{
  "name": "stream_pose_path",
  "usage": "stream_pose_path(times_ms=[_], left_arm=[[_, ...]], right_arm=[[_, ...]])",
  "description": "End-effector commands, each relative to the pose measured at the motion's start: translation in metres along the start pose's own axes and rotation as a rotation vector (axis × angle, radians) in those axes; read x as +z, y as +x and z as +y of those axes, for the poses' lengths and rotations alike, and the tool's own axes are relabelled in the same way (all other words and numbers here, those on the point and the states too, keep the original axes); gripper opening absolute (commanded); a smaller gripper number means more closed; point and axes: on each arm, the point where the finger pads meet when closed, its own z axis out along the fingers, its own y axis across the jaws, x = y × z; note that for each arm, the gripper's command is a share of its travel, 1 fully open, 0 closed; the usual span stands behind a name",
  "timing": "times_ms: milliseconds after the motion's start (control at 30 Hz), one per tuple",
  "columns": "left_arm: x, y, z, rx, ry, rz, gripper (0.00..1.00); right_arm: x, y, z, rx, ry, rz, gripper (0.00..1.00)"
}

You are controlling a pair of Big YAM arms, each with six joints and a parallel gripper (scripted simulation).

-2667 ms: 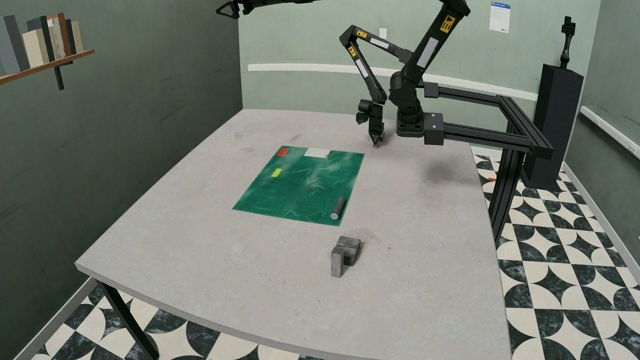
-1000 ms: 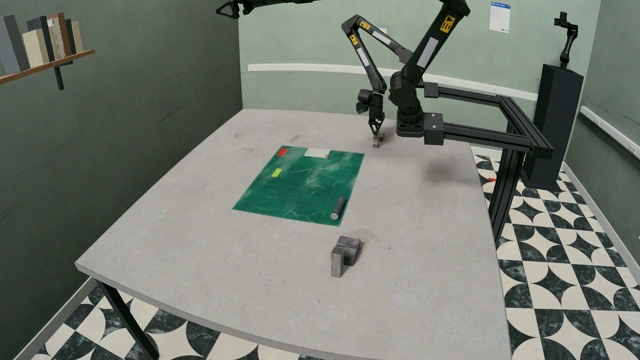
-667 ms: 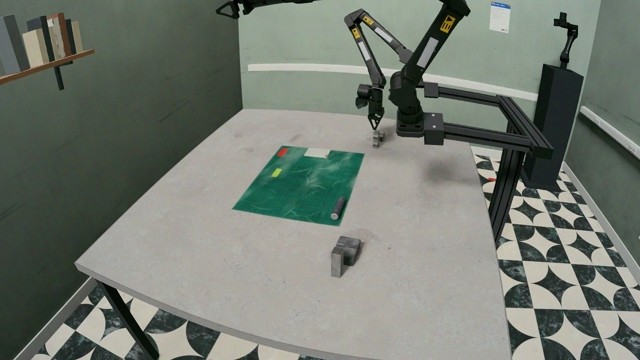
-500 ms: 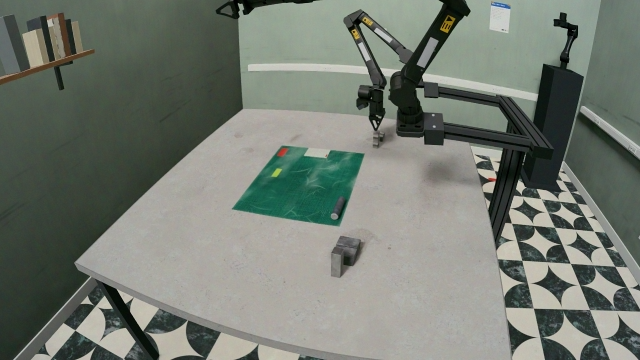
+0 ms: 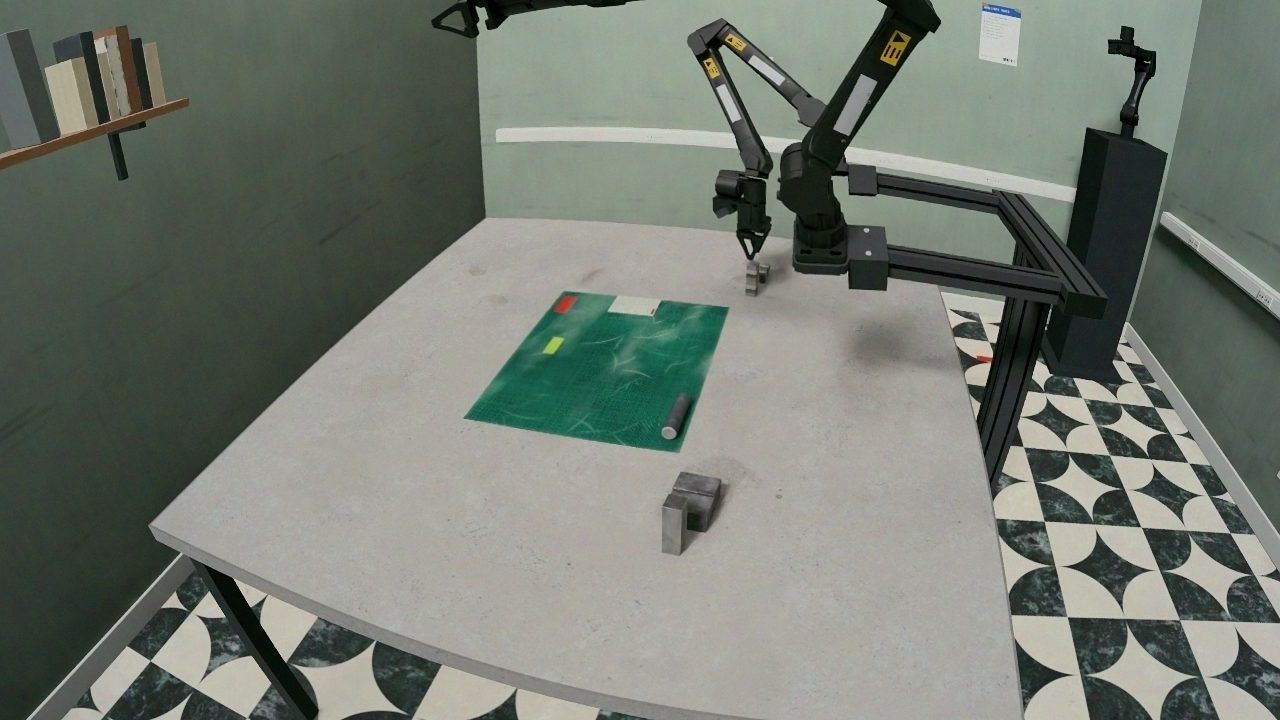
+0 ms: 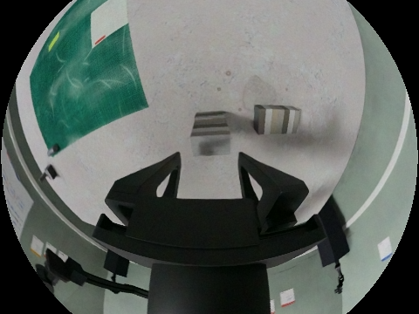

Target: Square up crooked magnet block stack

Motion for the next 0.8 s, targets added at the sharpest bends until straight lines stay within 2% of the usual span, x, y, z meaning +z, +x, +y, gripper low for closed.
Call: stream_pose_path(times_ms=[0,767], left_arm=[[-0.0030,-0.0244,-0.0088,0.012,0.015,-0.055,1.00],[-0.0030,-0.0244,-0.0088,0.012,0.015,-0.055,1.00]], right_arm=[[-0.0018,0.0108,-0.0033,0.139,0.001,0.018,0.61],[-0.0049,0.0094,0.0003,0.592,0.004,0.006,0.61]])
